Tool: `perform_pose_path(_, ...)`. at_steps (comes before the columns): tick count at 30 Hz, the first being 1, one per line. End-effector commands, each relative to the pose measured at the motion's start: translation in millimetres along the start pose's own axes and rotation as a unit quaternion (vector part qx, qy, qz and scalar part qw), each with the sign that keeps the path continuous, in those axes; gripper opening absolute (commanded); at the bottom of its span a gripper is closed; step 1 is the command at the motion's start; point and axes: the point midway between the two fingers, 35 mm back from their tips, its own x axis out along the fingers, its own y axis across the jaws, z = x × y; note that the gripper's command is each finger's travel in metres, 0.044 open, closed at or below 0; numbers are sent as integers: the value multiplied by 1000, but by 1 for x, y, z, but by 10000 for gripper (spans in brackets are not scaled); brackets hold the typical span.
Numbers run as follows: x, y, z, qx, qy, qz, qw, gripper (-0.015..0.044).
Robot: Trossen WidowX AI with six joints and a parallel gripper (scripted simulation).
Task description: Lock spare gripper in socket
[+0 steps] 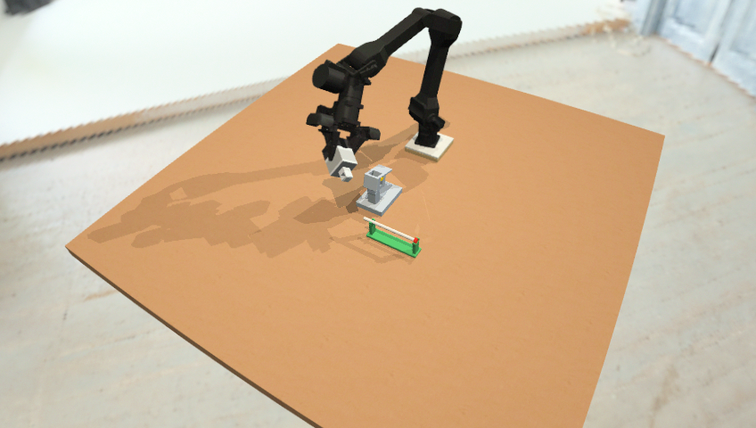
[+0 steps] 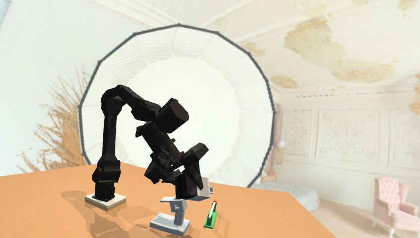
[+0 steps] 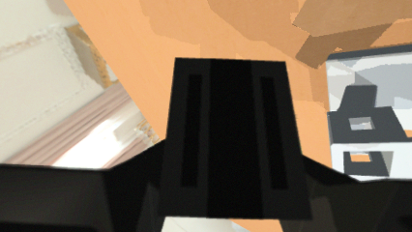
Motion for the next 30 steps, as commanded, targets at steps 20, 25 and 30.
perform_pose_path(20,-29,-24,-32,-337,-32,41,940,0)
perform_pose_path(25,-34,-30,-36,-405,-44,48,912,0)
perform_pose_path(30,-40,-35,-40,-471,-55,54,879,0)
